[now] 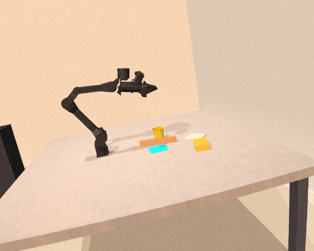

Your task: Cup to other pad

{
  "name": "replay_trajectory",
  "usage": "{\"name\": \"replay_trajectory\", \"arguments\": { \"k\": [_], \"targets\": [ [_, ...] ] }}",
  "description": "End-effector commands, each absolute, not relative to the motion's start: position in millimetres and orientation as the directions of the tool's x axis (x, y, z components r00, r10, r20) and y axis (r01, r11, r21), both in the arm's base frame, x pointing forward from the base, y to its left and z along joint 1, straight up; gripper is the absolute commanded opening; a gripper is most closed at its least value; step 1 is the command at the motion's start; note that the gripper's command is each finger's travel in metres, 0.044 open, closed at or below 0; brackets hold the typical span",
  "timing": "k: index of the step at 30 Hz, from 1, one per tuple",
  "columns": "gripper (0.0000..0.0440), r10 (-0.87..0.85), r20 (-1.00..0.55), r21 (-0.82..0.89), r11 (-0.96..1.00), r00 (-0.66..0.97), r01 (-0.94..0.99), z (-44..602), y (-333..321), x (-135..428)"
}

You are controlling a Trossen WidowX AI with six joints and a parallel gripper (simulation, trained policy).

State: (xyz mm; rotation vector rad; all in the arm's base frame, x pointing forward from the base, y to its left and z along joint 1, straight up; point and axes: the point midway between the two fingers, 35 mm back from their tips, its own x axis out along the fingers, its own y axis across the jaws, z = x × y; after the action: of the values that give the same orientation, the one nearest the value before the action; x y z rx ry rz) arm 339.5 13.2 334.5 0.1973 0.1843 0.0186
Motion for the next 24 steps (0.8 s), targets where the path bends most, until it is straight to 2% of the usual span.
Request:
{"name": "replay_trajectory", "arguments": {
  "k": [1,24],
  "targets": [
    [0.0156,0.043,-0.225,0.245,0.969,0.974,0.013,335,17,345],
    [0.0173,0.088,-0.459,0.475,0.865,0.884,0.161,332,39,367]
  ]
}}
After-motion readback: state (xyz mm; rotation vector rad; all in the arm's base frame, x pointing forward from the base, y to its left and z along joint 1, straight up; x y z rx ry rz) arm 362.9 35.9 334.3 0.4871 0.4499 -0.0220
